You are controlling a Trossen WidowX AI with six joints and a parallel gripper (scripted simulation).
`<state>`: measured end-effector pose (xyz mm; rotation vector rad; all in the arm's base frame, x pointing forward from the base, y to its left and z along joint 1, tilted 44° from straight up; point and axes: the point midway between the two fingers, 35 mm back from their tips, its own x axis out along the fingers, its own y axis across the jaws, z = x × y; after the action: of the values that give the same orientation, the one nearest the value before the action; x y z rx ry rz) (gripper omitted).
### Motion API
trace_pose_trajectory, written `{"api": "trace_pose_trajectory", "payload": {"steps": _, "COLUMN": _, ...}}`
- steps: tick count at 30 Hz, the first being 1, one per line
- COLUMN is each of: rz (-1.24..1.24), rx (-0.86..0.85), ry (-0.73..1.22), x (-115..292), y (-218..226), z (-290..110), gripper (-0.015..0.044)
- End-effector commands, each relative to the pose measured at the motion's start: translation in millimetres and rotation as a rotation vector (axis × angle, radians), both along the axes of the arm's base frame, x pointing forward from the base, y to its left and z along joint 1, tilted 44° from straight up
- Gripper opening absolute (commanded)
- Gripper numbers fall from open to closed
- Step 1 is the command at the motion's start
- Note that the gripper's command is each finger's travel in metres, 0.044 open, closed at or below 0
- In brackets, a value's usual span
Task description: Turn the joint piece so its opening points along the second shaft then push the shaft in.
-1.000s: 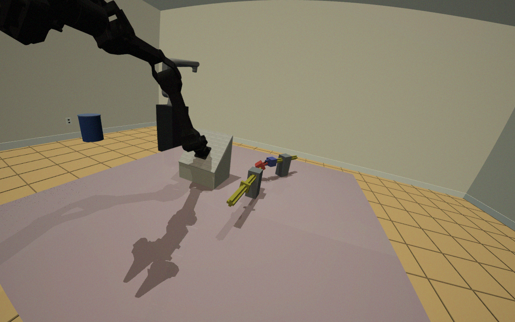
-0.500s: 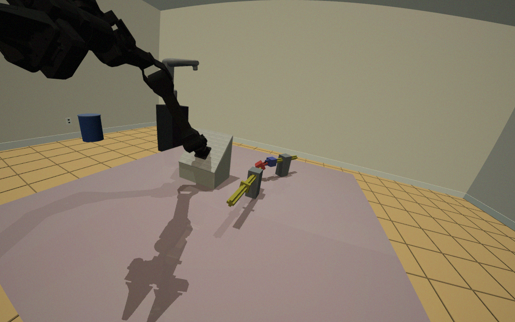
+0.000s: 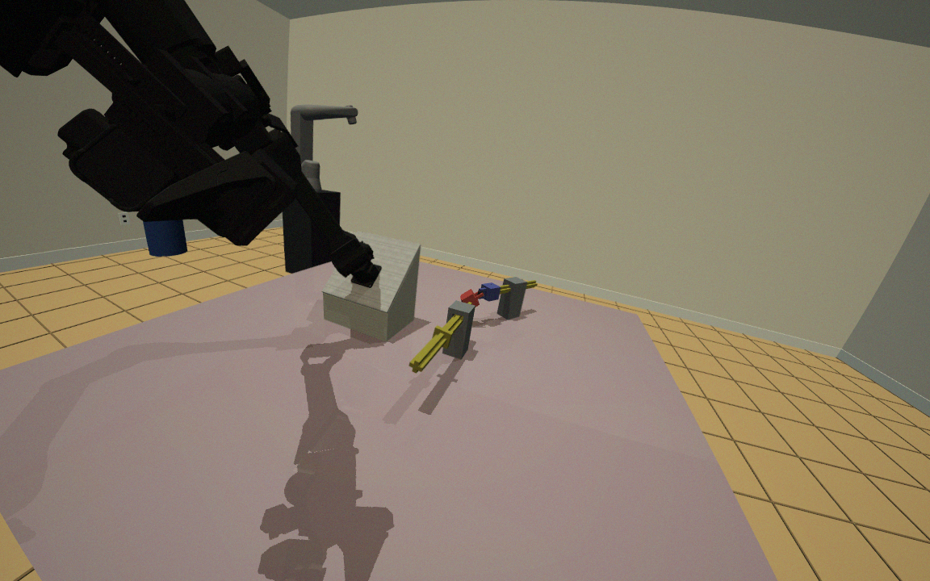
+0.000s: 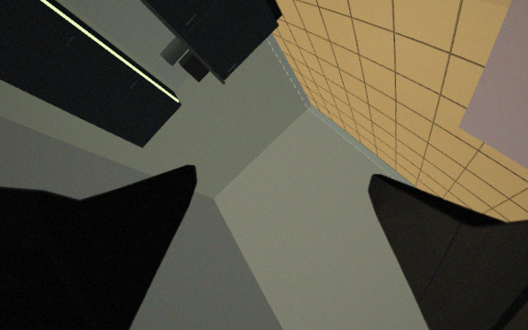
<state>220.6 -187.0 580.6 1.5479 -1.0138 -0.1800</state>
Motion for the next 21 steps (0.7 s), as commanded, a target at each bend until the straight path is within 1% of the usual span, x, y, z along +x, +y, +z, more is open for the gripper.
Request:
{"api": "trace_pose_trajectory", "payload": {"steps": 1, "rz": 0.035, "rx": 0.046, "ry": 0.12, "x": 37, "y": -4, "z": -32, "gripper": 0.044}}
{"api": "trace_pose_trajectory", "payload": {"steps": 10, "rz": 0.135, "rx": 0.098, "ry": 0.36, "x": 104, "y": 11, "z": -97, "gripper": 0.044}}
{"api": "trace_pose_trajectory", "payload": {"steps": 21, "rz": 0.266, "rx": 0.112, "ry": 0.669, "x": 168, "y": 53, "z": -183, "gripper": 0.044}}
